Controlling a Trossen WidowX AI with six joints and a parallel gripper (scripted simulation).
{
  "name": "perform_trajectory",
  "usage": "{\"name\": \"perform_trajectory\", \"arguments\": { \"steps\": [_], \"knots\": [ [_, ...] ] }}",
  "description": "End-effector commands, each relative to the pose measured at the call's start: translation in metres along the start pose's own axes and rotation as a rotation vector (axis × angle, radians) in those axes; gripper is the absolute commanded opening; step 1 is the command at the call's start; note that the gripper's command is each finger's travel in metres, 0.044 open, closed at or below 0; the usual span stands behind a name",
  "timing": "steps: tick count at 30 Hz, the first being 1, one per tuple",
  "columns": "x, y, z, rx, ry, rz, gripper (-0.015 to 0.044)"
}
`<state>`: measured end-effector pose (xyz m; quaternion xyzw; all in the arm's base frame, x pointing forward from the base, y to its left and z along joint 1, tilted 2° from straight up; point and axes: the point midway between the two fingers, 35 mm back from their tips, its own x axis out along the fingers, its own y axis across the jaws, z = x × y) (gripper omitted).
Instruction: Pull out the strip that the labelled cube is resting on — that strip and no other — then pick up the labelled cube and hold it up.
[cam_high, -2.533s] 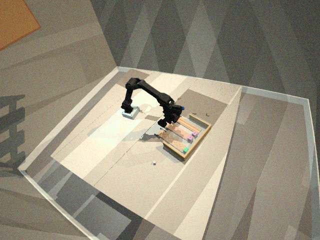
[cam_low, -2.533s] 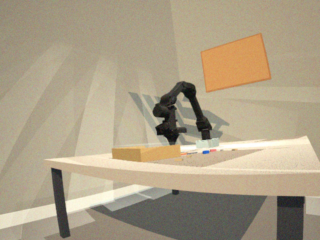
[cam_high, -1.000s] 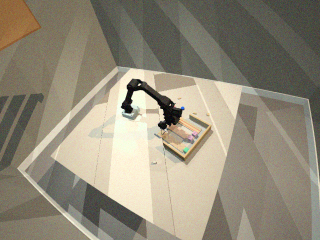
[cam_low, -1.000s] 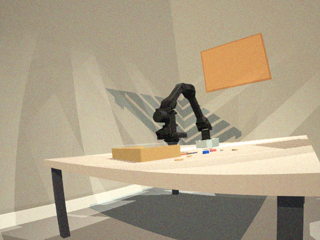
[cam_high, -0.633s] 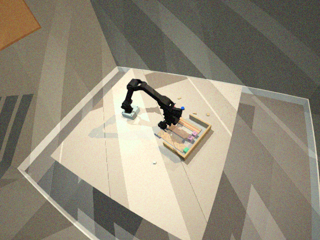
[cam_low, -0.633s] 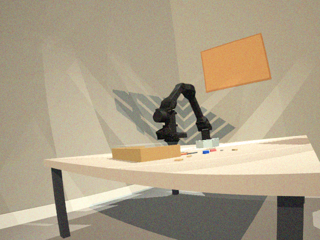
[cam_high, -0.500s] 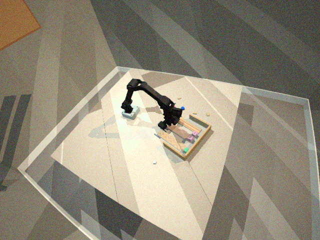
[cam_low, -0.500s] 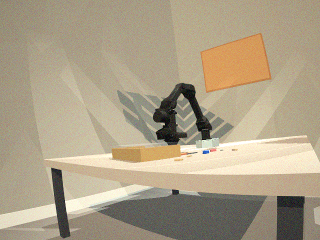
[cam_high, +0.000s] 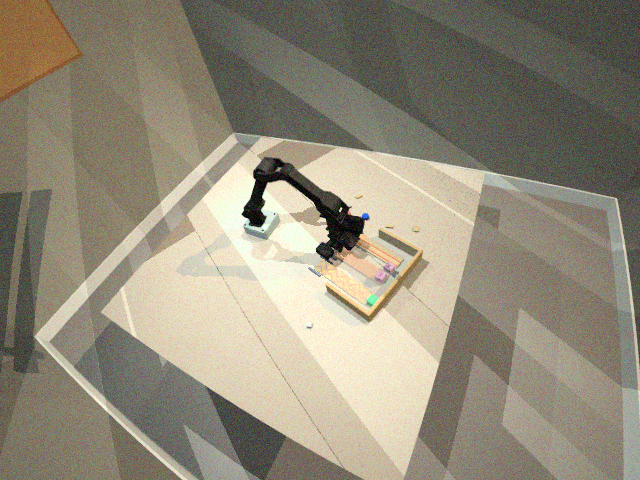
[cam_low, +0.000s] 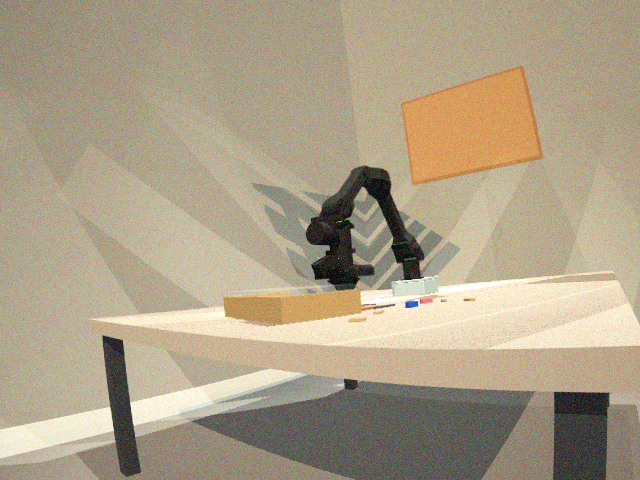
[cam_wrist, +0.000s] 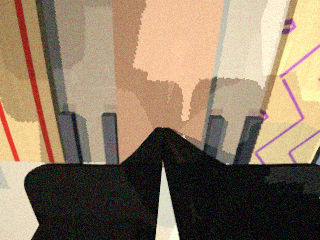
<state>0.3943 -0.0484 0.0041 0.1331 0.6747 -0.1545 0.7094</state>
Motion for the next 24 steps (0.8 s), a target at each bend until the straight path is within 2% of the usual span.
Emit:
{"name": "perform_trajectory", "arguments": {
  "steps": [1,24],
  "knots": [
    [0.003,0.001,0.000,-0.003,0.002,0.003,0.0000],
    [0.005,0.000,-0.019,-0.003,0.003,0.003,0.0000]
  ]
}}
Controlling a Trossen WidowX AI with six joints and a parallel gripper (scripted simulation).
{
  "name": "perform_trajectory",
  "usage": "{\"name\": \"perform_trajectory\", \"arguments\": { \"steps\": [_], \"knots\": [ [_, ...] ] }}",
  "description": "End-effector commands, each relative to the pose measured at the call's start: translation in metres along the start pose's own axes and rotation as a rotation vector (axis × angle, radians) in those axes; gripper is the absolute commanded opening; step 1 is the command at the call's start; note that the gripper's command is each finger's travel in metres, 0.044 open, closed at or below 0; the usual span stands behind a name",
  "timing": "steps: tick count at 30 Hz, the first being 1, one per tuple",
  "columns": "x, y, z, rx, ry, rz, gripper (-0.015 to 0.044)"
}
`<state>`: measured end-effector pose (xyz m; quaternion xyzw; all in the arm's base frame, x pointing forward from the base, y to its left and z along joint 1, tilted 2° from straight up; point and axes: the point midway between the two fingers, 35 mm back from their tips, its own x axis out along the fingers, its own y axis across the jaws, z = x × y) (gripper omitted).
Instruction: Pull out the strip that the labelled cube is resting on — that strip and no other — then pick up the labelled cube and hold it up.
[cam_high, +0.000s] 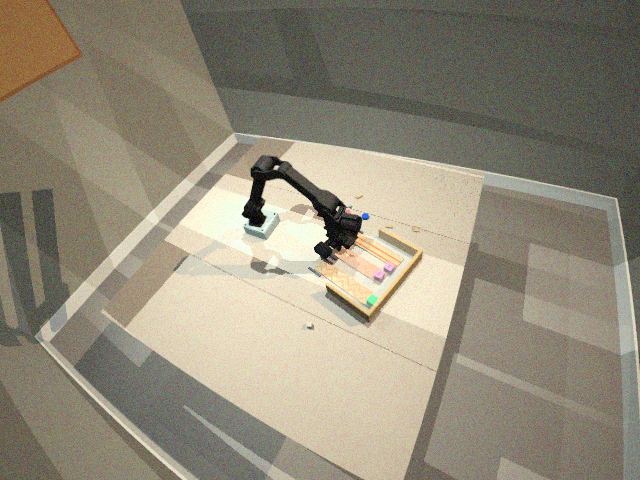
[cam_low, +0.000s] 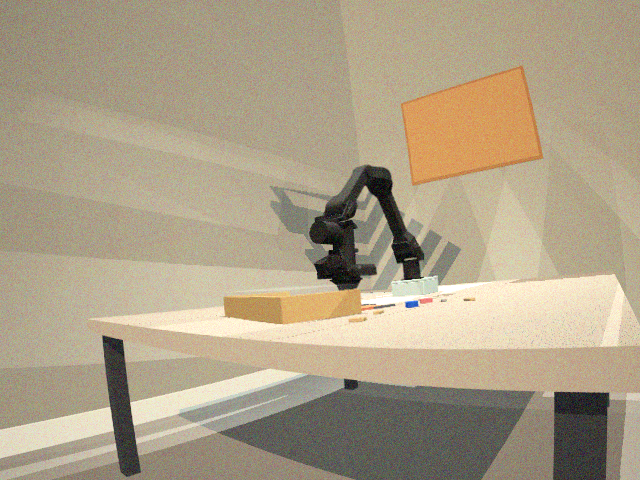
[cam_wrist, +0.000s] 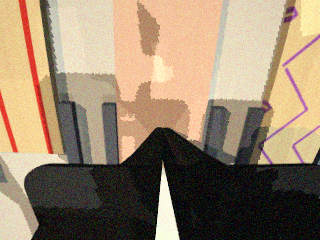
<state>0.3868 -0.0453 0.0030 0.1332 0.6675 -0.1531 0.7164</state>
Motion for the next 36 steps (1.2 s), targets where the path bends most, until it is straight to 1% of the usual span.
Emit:
{"name": "perform_trajectory", "arguments": {
  "steps": [1,36],
  "knots": [
    [0.004,0.000,-0.012,-0.001,0.022,-0.003,0.0000],
    [0.005,0.000,-0.066,-0.002,0.026,-0.003,0.0000]
  ]
}}
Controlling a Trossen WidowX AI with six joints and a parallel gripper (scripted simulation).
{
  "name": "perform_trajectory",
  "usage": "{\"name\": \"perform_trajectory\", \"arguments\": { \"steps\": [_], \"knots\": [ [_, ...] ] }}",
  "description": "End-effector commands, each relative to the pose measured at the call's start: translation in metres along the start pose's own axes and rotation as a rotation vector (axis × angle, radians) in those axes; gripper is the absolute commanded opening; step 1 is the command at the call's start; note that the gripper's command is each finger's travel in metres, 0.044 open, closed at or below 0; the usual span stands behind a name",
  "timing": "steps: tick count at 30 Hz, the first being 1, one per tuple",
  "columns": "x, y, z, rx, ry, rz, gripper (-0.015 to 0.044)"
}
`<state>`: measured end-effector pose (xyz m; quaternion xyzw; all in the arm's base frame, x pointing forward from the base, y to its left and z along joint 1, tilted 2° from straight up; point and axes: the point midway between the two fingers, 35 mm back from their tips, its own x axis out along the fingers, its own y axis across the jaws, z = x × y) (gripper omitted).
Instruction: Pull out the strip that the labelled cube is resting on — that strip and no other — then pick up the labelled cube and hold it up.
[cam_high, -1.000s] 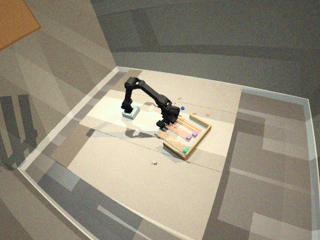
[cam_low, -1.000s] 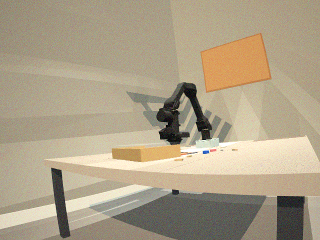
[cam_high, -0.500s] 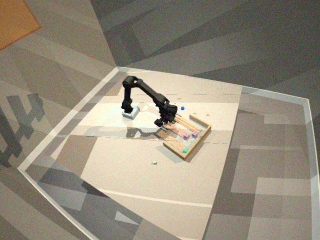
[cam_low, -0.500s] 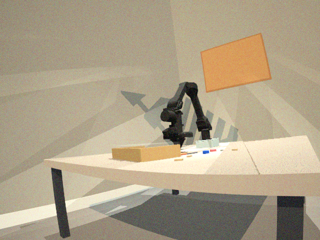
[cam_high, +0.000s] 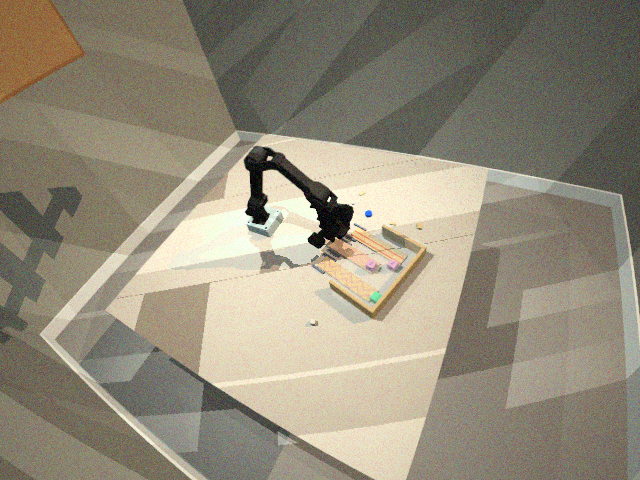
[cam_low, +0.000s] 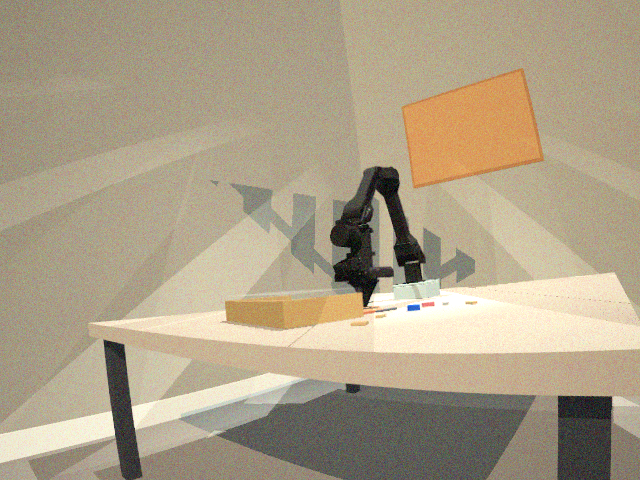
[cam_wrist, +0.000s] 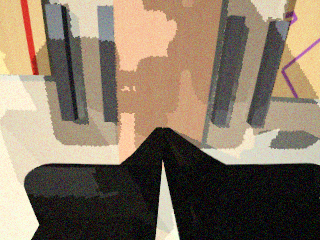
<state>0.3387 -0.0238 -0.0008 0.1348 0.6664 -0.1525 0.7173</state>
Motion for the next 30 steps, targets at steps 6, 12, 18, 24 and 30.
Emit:
{"name": "perform_trajectory", "arguments": {
  "steps": [6,12,18,24,30],
  "knots": [
    [0.005,-0.001,-0.022,-0.003,0.029,-0.006,0.0000],
    [0.005,-0.001,-0.031,-0.003,0.030,-0.006,0.0000],
    [0.005,-0.001,-0.039,-0.003,0.031,-0.006,0.0000],
    [0.004,-0.001,-0.047,-0.003,0.031,-0.006,0.0000],
    [0.004,-0.001,-0.056,-0.003,0.032,-0.006,0.0000]
  ]
}}
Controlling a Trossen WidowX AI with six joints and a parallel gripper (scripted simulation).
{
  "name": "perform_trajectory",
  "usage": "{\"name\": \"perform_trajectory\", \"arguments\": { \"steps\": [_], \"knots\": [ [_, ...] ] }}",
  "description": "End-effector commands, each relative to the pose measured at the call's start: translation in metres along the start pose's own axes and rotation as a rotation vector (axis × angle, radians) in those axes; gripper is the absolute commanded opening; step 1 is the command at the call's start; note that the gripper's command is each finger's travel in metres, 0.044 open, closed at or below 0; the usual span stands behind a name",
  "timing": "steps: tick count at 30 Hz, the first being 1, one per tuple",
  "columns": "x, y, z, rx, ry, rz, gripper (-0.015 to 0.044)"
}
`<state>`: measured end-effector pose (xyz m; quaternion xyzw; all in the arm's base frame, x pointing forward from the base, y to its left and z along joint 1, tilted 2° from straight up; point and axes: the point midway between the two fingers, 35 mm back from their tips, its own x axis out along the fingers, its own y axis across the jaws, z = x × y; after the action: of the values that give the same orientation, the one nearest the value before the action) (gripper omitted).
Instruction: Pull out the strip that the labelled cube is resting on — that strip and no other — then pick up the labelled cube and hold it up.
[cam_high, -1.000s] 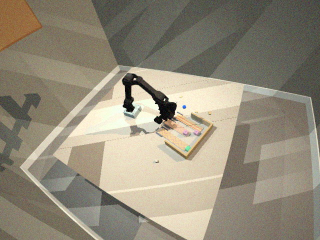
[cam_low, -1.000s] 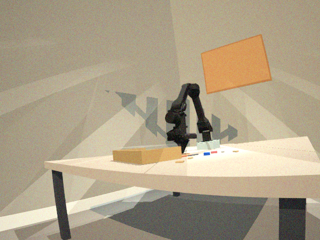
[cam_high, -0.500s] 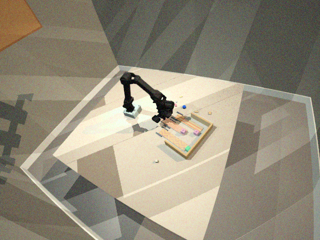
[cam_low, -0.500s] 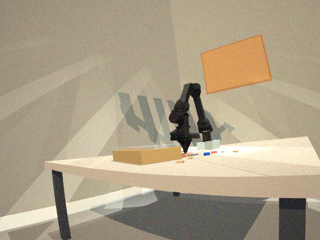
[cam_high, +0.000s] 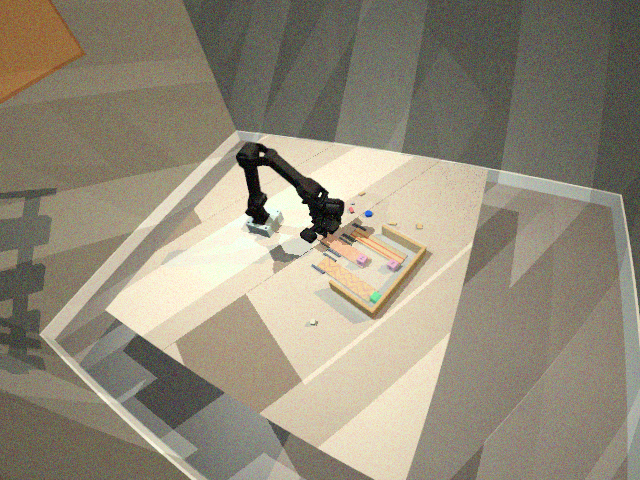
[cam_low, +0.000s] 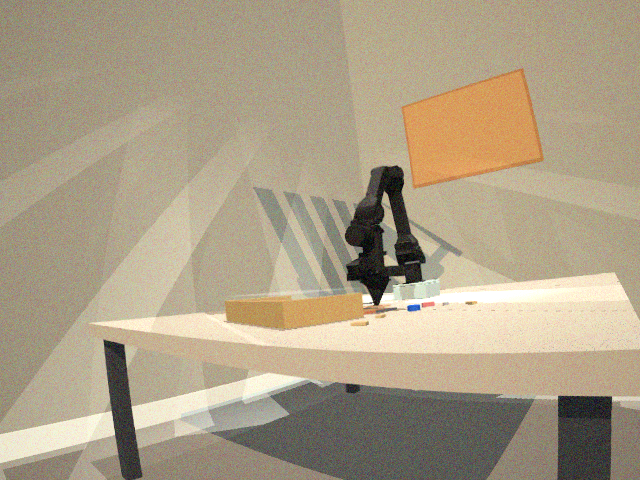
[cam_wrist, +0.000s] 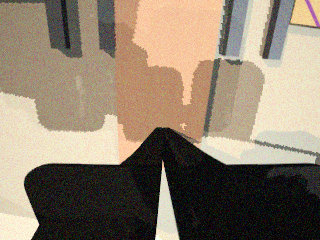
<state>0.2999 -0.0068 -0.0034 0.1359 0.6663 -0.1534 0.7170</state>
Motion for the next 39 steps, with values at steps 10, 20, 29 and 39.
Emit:
{"name": "perform_trajectory", "arguments": {
  "steps": [10,20,29,39],
  "knots": [
    [0.005,-0.001,-0.029,-0.006,0.033,-0.006,0.0000],
    [0.004,-0.001,-0.044,-0.006,0.034,-0.006,0.0000],
    [0.004,-0.001,-0.057,-0.006,0.035,-0.006,0.0000],
    [0.004,-0.001,-0.071,-0.006,0.036,-0.006,0.0000]
  ]
}}
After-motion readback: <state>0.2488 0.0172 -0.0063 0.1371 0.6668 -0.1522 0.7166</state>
